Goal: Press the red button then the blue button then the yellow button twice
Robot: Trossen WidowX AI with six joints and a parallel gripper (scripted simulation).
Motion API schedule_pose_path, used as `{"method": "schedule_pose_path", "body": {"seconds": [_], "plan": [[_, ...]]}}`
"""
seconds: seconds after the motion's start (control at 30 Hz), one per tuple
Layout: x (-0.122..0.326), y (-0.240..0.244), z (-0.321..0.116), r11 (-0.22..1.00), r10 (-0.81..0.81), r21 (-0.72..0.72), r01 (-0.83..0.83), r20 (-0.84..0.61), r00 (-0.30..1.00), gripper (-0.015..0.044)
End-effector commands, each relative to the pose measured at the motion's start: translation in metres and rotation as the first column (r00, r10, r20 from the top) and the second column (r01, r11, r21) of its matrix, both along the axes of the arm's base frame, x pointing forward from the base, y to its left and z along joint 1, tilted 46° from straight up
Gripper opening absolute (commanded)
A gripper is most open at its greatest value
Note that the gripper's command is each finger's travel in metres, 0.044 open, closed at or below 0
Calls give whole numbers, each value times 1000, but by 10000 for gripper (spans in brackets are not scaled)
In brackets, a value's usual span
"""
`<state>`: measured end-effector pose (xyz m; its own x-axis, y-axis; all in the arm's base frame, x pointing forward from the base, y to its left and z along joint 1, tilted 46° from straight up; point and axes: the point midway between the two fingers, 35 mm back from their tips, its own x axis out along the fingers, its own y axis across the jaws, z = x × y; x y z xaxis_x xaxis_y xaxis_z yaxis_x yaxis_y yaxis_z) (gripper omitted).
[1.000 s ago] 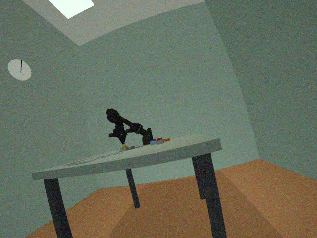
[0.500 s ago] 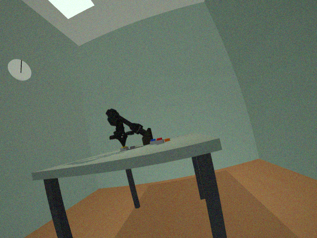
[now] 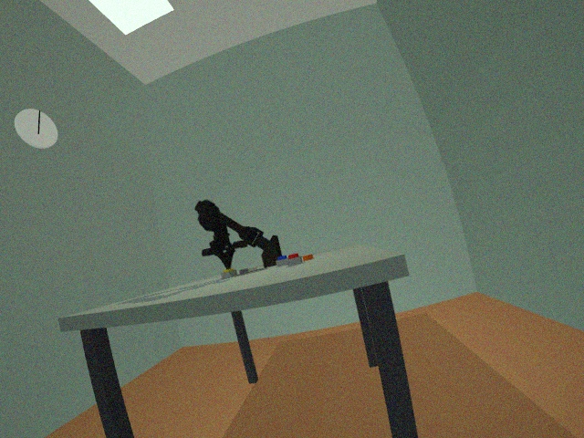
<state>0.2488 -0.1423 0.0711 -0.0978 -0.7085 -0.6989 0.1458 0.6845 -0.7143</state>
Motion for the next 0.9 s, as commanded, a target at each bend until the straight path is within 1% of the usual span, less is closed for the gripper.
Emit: {"method": "schedule_pose_path", "body": {"seconds": [0.0, 0.13, 0.27, 0.4, 0.6, 0.63, 0.87], "plan": [[4, 19, 19, 1000, 4, -3, -4, 6, 1000, 20], [4, 21, 21, 1000, 4, -3, -4, 5, 1000, 20], [18, 39, 10, 1000, 17, 20, -17, 14, 1000, 125], [47, 94, -24, 996, 43, 77, -45, 25, 999, 230], [62, 167, -68, 994, 40, 98, -42, 16, 999, 388], [62, 180, -77, 995, 37, 96, -38, 14, 999, 400], [42, 261, -136, 999, 13, 47, -13, 6, 1000, 400]]}}
